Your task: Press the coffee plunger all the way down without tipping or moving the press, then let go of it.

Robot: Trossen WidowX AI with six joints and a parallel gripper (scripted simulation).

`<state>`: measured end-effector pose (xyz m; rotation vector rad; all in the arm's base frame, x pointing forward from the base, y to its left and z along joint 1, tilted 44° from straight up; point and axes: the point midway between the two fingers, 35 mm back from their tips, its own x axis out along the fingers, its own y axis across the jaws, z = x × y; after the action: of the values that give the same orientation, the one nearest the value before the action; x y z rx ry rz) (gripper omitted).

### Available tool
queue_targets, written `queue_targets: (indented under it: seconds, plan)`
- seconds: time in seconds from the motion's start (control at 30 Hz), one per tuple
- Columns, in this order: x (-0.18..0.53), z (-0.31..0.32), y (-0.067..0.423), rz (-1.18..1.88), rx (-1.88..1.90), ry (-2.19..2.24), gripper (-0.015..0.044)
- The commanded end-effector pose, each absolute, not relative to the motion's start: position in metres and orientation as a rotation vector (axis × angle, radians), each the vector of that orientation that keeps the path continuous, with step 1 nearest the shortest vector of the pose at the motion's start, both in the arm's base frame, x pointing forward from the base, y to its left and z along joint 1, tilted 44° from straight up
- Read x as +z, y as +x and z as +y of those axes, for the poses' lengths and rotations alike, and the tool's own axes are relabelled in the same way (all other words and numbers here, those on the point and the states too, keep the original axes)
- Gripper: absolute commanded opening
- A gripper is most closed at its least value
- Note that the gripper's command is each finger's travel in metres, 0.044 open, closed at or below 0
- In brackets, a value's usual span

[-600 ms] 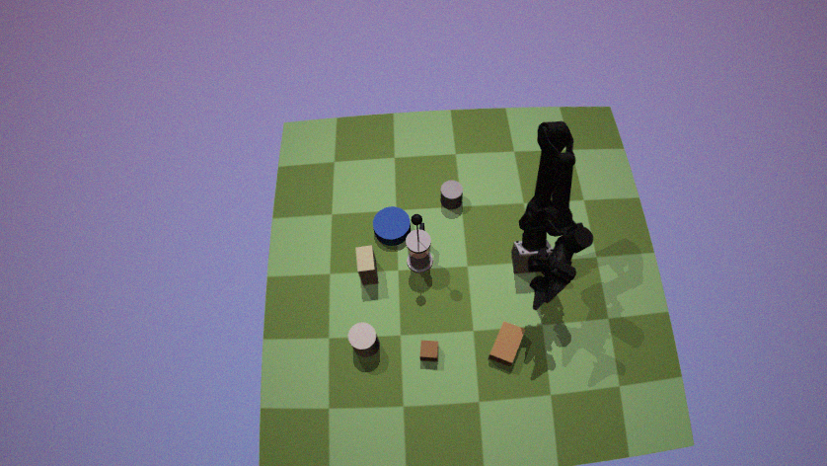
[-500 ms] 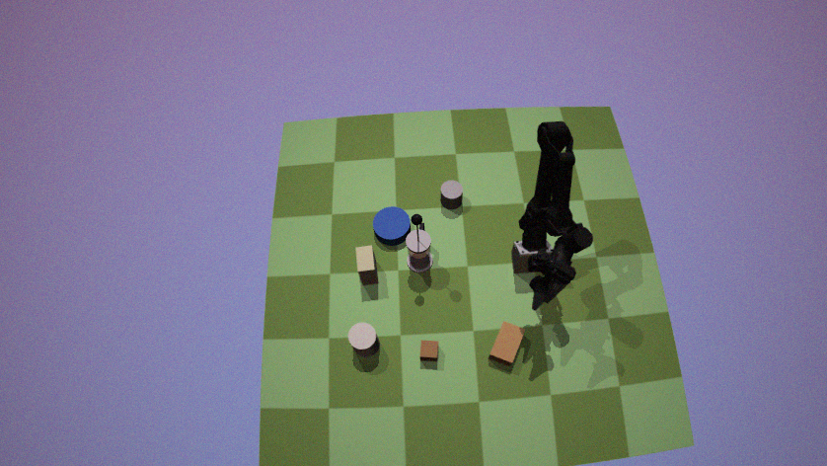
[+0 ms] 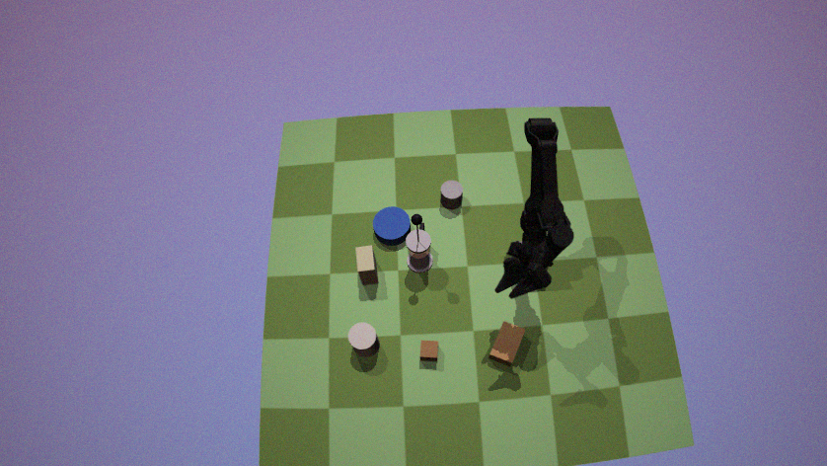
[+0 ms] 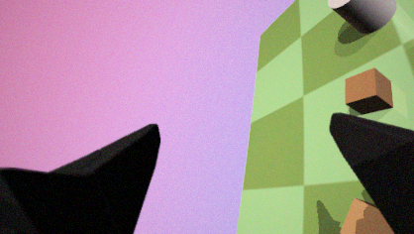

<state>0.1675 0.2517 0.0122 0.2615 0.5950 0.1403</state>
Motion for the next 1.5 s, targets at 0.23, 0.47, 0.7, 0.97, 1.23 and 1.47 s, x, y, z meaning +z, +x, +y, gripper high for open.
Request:
queue_targets:
  seconds: [0.23, 0.47, 0.7, 0.97, 1.23, 1.47]
  plan:
    - [0.118, 0.195, 0.279, 0.461, -0.179, -0.275, 0.044]
    - [0.199, 0.116, 0.314, 0.518, -0.419, -0.636, 0.044]
    - [0.191, 0.095, 0.314, 0.532, -0.442, -0.67, 0.044]
    - [0.163, 0.067, 0.31, 0.528, -0.442, -0.672, 0.044]
    - [0.159, 0.062, 0.318, 0.531, -0.442, -0.669, 0.044]
    - [0.155, 0.056, 0.327, 0.531, -0.442, -0.669, 0.044]
